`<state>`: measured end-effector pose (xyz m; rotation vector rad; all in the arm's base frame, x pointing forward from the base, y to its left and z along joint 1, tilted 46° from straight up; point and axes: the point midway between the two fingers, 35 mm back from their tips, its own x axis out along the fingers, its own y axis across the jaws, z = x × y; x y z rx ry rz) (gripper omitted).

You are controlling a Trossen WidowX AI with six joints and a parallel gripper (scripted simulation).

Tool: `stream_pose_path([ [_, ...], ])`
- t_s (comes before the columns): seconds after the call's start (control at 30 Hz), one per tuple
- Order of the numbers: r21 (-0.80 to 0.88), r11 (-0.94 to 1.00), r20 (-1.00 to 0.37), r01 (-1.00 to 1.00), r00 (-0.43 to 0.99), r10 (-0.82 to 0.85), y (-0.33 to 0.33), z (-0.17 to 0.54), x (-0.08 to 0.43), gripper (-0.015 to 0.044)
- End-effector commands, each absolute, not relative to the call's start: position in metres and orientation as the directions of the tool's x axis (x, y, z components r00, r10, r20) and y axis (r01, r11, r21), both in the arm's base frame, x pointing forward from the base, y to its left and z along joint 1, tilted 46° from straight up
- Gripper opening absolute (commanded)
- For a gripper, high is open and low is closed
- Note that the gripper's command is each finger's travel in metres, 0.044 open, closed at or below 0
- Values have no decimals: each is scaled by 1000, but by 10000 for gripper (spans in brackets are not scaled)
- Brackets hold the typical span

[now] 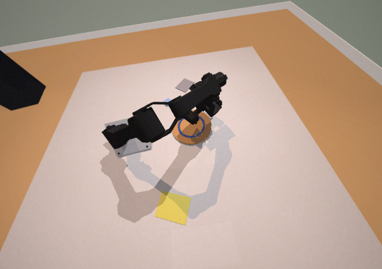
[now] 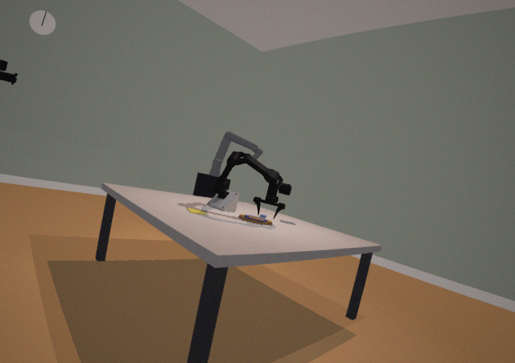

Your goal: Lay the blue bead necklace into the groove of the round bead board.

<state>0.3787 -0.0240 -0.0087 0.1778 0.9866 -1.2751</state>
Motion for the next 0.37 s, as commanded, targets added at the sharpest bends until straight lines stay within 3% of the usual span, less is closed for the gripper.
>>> stream_pose_path([
  [0.0, -374, 351, -704, 858, -17, -710, 16, 28, 382, 440],
  [0.33, -375, 351, -704, 858, -17, -710, 23, 36, 381, 440],
])
